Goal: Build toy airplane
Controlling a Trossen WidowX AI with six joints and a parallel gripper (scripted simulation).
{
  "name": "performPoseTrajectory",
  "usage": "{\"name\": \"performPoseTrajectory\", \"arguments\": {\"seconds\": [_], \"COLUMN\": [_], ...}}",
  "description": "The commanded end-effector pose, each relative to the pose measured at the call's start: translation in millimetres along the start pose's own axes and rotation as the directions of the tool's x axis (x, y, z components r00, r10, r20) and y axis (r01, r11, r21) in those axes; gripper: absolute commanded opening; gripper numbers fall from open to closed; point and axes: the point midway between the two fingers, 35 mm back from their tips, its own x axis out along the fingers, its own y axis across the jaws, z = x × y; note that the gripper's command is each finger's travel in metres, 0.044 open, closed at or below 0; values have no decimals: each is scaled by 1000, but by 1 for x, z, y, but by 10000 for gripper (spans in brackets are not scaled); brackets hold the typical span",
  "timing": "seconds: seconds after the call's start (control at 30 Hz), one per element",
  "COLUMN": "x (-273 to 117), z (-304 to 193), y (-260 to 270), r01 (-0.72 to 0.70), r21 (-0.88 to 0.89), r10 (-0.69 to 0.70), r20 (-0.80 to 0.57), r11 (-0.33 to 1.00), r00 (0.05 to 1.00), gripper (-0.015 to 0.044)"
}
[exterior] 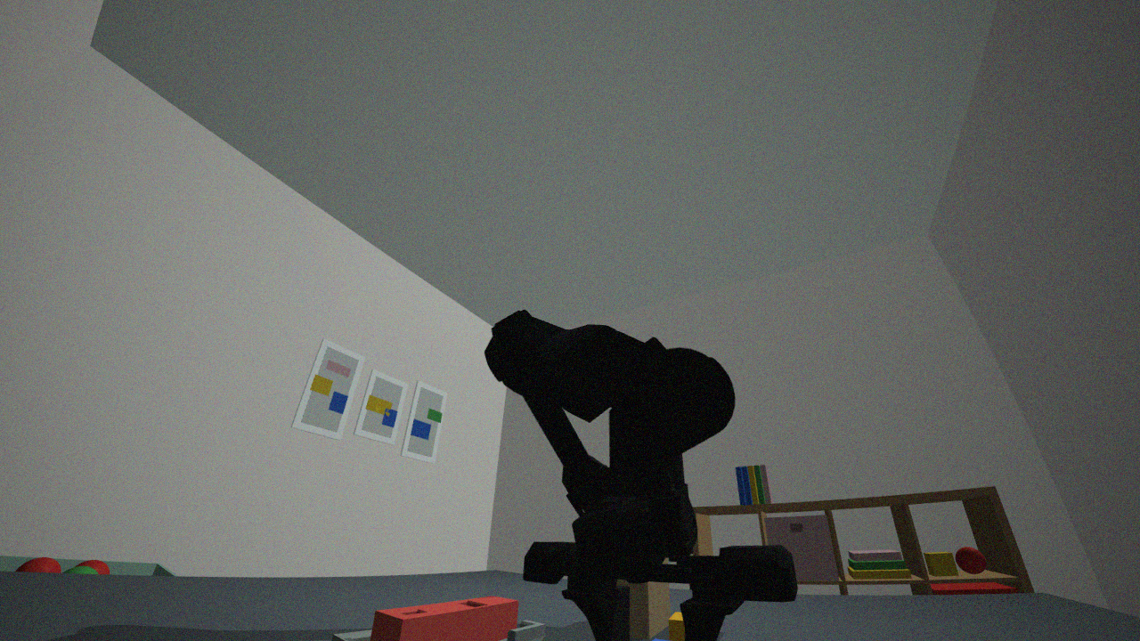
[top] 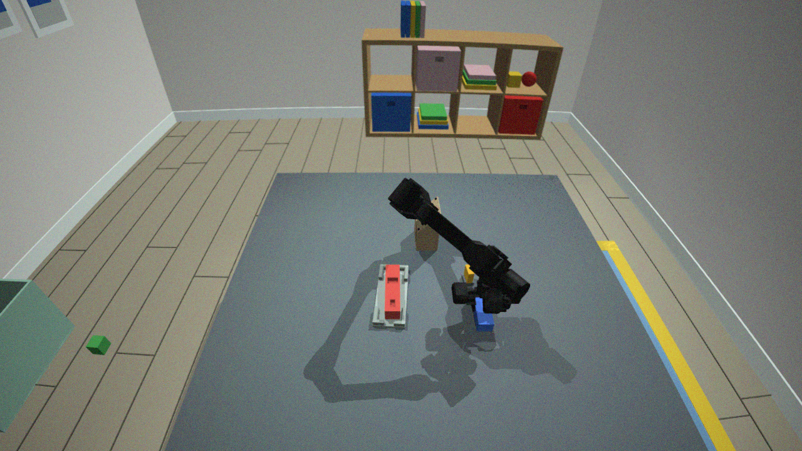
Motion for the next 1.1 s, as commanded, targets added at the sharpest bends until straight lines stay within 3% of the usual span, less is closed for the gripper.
{"name": "performPoseTrajectory", "arguments": {"seconds": [0.0, 1.07], "x": [-12, -105], "z": [3, 3], "y": [6, 4], "r01": [-25, -11], "r21": [8, 0], "r10": [25, 11], "r20": [19, 6], "r11": [1000, 1000], "r00": [1000, 1000], "gripper": [0, 0]}}
